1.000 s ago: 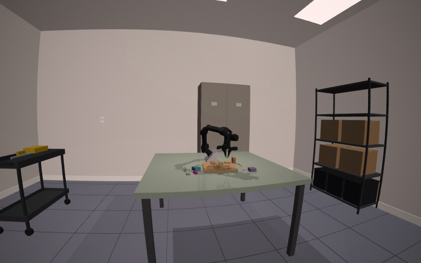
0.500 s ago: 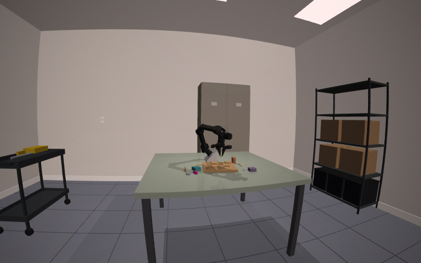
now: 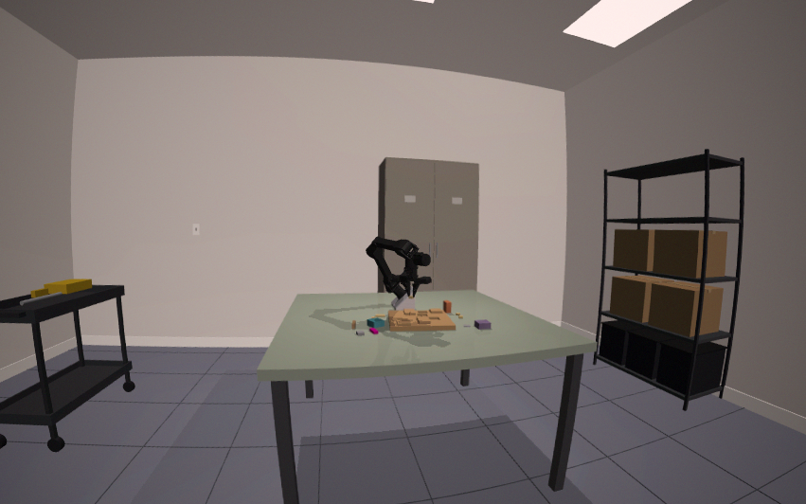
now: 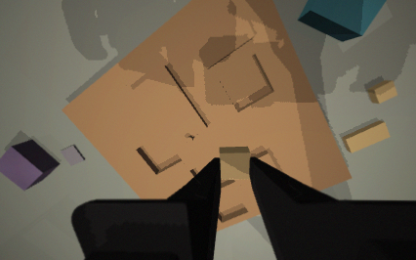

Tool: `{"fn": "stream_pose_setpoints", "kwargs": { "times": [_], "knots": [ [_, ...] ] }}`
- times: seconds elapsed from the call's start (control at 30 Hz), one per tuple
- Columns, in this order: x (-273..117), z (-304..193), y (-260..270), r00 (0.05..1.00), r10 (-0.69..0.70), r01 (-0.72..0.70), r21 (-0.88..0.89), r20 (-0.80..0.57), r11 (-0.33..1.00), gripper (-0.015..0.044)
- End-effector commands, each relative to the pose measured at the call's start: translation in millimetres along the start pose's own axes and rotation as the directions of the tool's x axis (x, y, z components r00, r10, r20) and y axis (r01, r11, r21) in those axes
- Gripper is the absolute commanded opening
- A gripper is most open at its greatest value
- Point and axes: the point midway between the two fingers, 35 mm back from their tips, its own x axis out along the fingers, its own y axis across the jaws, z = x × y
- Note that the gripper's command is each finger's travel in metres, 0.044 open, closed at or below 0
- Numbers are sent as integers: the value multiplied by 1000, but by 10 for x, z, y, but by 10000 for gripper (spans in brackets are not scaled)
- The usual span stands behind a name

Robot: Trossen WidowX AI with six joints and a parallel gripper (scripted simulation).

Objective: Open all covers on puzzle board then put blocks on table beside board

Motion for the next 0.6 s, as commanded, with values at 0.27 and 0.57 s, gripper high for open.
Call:
{"fn": "stream_pose_setpoints", "kwargs": {
  "times": [0.27,0.57],
  "knots": [
    [-23,93,-454,1000,-3,3,-6,1,1000,80],
    [-27,118,-807,1000,-4,4,-6,2,1000,80]
  ]
}}
